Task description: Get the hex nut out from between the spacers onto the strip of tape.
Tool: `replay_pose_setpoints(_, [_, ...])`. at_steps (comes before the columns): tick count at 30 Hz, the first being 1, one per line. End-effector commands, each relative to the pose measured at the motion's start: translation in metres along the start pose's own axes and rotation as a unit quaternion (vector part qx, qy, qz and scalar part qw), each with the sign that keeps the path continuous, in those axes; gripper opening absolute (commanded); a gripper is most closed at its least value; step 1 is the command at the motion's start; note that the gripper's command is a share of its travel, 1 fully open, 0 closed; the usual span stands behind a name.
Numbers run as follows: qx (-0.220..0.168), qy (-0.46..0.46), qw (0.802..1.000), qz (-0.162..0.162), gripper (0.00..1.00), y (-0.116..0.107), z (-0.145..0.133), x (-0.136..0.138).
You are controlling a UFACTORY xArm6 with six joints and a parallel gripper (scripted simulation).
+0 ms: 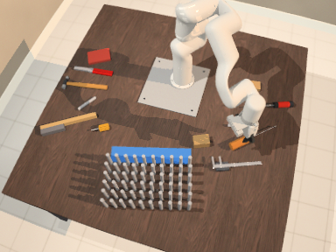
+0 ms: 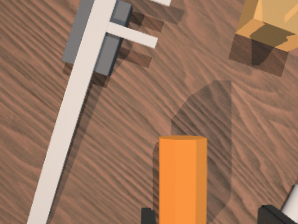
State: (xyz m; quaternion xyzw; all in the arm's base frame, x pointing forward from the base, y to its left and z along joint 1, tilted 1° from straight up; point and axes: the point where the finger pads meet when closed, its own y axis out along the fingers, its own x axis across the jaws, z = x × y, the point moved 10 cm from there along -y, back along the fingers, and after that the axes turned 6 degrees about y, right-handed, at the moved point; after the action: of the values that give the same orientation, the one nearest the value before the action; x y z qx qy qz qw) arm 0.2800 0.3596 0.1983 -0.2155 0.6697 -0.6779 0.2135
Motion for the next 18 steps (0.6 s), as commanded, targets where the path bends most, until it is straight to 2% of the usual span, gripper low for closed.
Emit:
replay_pose_setpoints(1, [-0.001,0.0,1.0,0.002,0.65,0.015,0.0,-0.002])
replay_pose_setpoints(7, [-0.001,0.0,1.0,0.002,0.65,0.025,0.0,-0.003])
replay_pose_setpoints(18, [-0.001,0.0,1.0,0.002,0.65,0.026,0.0,-0.003])
